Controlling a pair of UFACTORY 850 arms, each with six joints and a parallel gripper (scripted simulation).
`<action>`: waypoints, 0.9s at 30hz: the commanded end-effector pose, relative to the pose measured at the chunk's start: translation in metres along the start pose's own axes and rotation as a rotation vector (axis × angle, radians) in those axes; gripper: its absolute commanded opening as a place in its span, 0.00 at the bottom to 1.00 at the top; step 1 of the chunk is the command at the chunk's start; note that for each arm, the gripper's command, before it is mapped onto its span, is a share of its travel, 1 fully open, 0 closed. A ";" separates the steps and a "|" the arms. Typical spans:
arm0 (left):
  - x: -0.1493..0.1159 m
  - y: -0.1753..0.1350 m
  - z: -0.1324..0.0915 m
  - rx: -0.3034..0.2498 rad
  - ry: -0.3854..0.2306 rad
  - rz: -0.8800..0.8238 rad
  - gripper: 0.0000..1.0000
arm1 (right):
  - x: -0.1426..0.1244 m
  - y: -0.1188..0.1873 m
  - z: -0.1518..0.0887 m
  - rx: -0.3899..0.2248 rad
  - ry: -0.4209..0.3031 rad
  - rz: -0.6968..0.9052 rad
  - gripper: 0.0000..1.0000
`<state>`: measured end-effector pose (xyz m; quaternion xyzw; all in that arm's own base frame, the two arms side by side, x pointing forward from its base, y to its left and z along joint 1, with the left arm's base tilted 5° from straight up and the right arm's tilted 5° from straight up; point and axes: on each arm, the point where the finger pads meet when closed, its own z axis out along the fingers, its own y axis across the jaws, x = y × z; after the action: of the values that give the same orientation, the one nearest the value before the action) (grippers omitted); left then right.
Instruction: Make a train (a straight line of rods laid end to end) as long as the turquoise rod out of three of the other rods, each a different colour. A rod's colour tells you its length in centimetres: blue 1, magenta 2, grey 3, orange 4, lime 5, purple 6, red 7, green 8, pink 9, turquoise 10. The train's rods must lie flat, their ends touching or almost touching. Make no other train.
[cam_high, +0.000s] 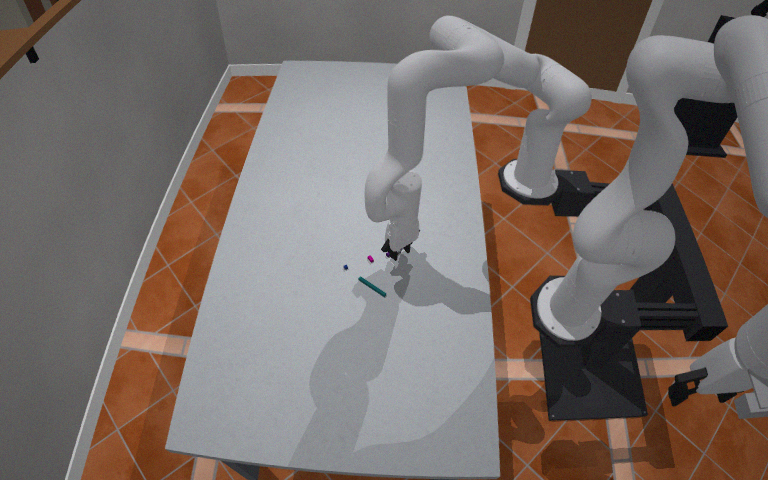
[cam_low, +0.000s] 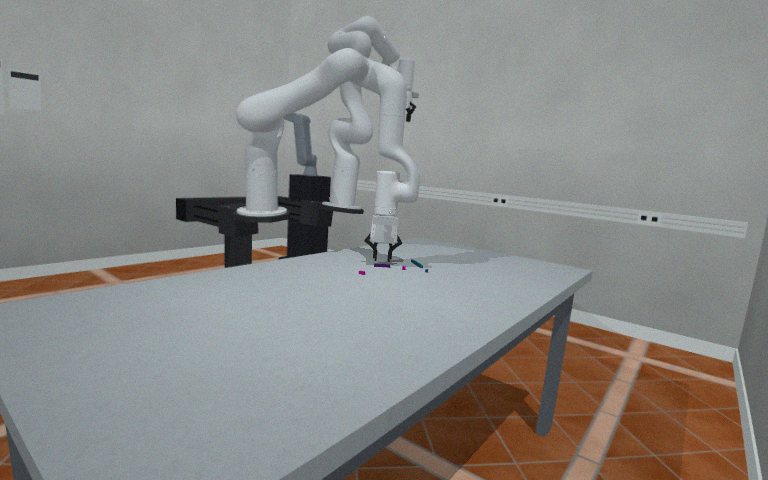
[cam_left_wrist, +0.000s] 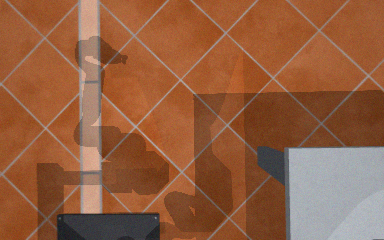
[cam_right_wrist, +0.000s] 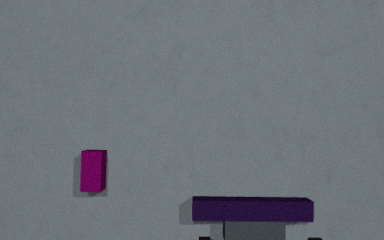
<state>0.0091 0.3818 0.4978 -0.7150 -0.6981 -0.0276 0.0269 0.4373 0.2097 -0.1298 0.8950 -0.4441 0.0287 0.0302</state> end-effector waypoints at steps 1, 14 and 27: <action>0.000 0.000 -0.001 0.000 0.002 0.000 1.00 | 0.000 -0.001 0.000 0.003 0.000 0.000 0.48; 0.000 0.000 -0.001 0.000 0.002 0.000 1.00 | 0.000 -0.003 0.006 0.002 0.000 0.000 0.48; 0.000 0.000 -0.001 0.000 0.002 0.000 1.00 | 0.001 -0.003 0.010 0.001 0.000 0.000 0.48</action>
<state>0.0091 0.3818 0.4978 -0.7150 -0.6981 -0.0276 0.0269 0.4396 0.2100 -0.1396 0.8950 -0.4441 0.0283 0.0308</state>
